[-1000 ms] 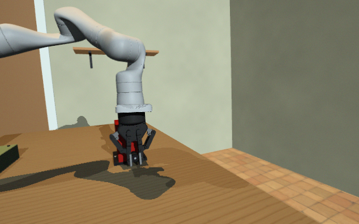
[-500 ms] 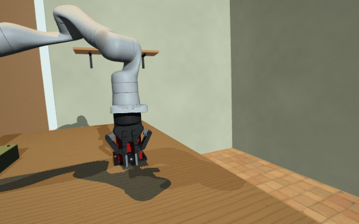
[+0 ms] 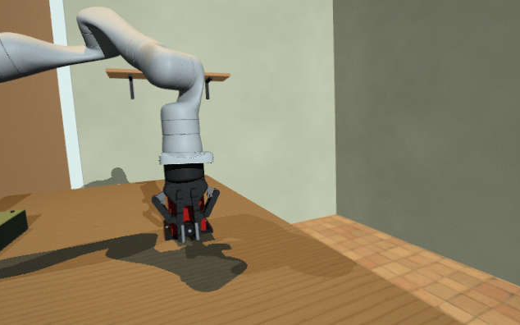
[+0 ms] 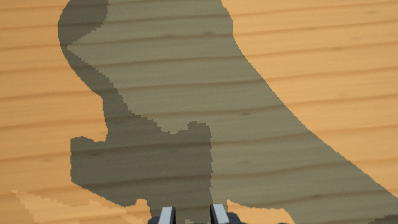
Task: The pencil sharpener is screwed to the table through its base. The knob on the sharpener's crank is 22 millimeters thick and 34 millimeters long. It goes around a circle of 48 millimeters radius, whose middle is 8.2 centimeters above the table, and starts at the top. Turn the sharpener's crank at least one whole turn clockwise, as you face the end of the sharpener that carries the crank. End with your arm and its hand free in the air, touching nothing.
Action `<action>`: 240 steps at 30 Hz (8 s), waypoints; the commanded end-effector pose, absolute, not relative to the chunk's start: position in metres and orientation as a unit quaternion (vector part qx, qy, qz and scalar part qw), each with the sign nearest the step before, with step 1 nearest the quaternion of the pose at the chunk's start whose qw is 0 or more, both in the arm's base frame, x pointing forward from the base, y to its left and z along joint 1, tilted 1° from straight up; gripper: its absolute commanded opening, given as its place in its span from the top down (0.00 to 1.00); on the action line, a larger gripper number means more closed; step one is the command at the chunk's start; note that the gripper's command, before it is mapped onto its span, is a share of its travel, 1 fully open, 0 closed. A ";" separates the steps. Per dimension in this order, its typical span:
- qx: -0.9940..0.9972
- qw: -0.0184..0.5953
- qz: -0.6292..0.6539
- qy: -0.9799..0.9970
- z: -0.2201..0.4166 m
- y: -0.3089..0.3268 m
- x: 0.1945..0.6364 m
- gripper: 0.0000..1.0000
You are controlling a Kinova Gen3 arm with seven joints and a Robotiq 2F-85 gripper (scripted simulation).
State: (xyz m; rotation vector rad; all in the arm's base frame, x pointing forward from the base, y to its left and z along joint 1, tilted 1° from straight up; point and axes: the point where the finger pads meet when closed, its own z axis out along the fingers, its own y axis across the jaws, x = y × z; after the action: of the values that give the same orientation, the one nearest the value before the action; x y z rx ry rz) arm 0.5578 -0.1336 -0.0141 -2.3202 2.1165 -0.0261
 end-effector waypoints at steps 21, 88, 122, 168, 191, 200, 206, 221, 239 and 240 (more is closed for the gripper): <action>-0.740 0.002 -0.006 0.672 -0.016 -0.131 0.556 1.00; -0.739 0.000 -0.009 0.674 0.045 -0.136 0.518 1.00; -0.738 -0.001 -0.010 0.674 0.045 -0.137 0.519 1.00; -0.738 0.000 -0.010 0.675 0.083 -0.133 0.562 1.00; -0.737 0.000 -0.011 0.675 0.083 -0.133 0.569 1.00; -0.737 0.000 -0.011 0.675 0.083 -0.133 0.569 1.00; -0.737 0.000 -0.011 0.675 0.083 -0.133 0.569 1.00; -0.737 0.000 -0.011 0.675 0.083 -0.133 0.569 0.47; -0.737 0.000 -0.011 0.675 0.083 -0.133 0.569 0.47; -0.737 0.000 -0.011 0.675 0.083 -0.133 0.569 0.47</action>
State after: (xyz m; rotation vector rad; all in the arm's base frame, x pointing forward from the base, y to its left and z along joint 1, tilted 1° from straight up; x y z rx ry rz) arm 0.5684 -0.1318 0.0817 -2.3225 2.1147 -0.0342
